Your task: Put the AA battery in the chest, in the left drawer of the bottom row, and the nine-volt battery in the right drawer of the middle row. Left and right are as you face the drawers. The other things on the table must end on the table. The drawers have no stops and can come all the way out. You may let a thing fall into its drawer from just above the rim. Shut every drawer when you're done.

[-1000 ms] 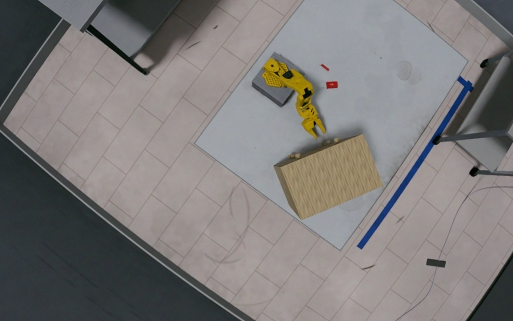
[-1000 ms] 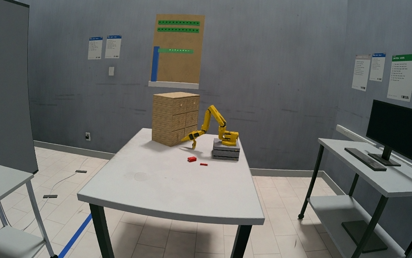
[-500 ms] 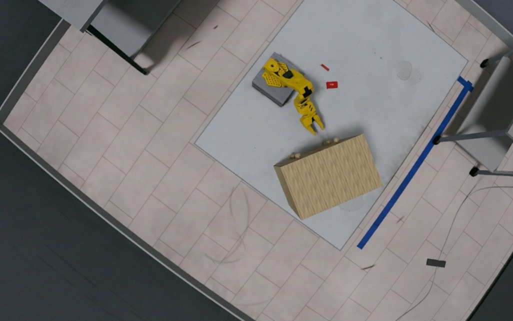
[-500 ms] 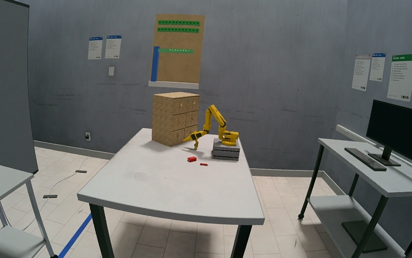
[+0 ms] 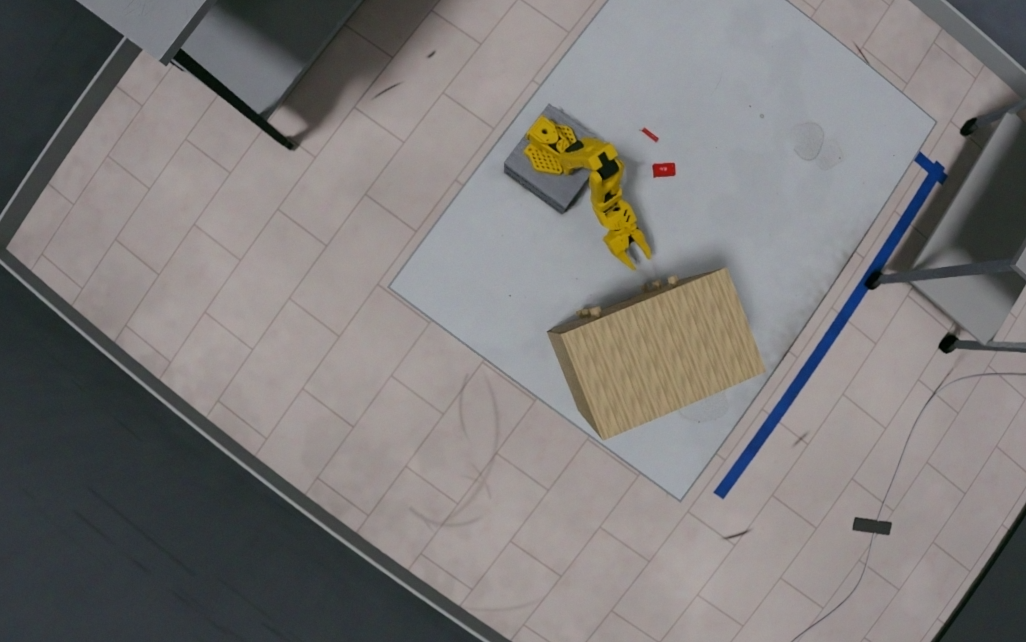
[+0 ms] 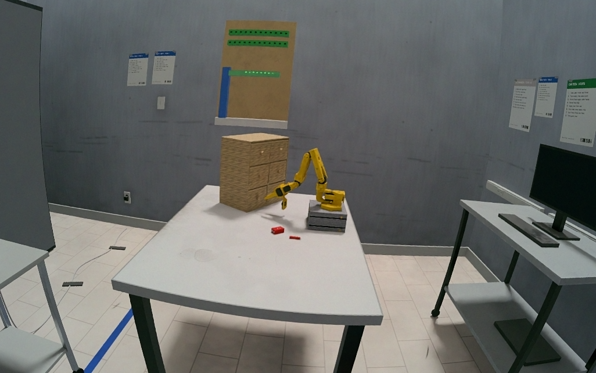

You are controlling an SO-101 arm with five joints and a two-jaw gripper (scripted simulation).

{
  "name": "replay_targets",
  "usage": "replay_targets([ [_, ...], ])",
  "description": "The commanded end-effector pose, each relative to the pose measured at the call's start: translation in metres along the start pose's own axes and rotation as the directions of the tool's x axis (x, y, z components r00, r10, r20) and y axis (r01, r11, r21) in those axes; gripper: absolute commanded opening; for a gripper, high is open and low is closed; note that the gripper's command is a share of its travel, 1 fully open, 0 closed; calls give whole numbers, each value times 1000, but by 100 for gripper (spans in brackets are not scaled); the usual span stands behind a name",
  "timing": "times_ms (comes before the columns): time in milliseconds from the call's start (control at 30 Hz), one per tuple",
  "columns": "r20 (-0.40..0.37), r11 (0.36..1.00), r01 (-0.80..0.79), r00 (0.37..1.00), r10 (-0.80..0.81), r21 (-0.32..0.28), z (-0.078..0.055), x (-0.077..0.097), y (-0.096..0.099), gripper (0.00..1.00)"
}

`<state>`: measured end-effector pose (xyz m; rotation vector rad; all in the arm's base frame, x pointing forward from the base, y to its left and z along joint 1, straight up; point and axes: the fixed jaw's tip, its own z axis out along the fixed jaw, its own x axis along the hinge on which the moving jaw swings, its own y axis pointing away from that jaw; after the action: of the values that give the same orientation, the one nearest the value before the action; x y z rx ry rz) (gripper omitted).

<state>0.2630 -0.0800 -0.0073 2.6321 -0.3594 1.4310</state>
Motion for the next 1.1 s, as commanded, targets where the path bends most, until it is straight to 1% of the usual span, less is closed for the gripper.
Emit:
replay_targets([
  [0,37,1000,-11,999,10,7,-5,4,-2,21],
  [33,37,1000,-11,999,10,7,-5,4,-2,21],
  [200,78,1000,-12,997,11,7,-14,9,-3,21],
  [533,157,1000,-14,987,13,8,-34,14,-4,21],
  [600,157,1000,-14,987,13,8,-34,14,-4,21],
  [1067,267,1000,-18,964,15,7,-69,12,-4,21],
])
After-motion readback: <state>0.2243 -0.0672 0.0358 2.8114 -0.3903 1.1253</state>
